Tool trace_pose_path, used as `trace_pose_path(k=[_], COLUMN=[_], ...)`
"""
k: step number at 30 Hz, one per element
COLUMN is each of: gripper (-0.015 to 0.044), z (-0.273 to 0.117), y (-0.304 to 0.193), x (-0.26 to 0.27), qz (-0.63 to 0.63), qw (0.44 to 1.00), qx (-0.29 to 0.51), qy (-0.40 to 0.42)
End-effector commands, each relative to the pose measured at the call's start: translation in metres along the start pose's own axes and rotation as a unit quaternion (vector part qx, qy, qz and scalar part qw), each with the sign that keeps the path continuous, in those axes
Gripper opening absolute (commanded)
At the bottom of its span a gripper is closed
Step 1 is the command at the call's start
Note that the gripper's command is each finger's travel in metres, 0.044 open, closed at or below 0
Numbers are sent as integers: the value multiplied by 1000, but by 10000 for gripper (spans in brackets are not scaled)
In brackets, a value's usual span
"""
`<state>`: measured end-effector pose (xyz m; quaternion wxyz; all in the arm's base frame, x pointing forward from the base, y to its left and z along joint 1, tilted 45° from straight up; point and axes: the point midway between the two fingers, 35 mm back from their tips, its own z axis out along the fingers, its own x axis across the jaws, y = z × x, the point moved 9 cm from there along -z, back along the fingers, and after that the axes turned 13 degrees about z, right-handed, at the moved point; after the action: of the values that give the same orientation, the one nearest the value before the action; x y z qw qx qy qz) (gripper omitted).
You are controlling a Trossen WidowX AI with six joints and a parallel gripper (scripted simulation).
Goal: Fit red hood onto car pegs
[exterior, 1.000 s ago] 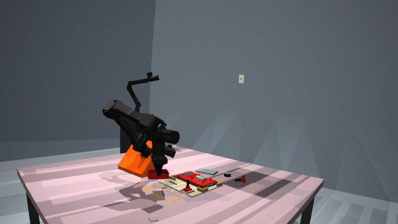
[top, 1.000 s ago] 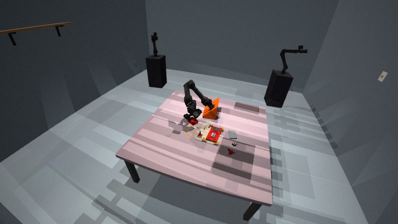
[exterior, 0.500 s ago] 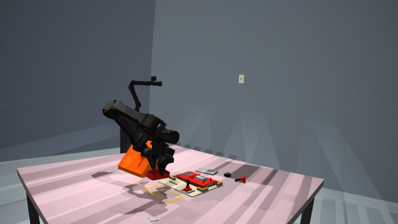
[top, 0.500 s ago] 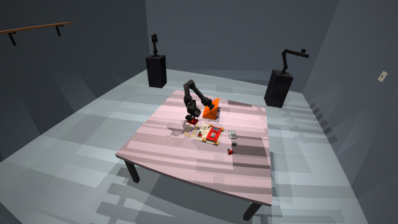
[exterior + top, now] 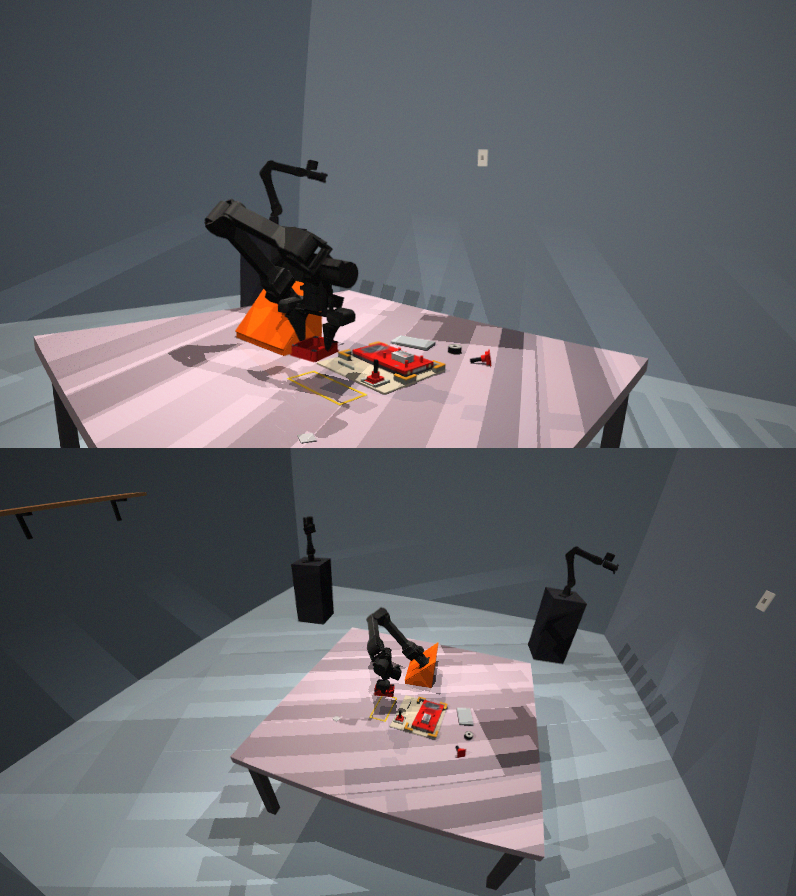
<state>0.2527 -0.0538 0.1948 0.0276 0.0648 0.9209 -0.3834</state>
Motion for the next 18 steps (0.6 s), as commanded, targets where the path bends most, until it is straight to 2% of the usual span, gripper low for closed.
trace_pose_path(k=[1, 18], gripper=[0, 0], z=[0, -1], y=[-1, -3], x=[0, -1], qz=[-60, -281], qw=[998, 960], qx=[-2, -2], qy=[0, -1])
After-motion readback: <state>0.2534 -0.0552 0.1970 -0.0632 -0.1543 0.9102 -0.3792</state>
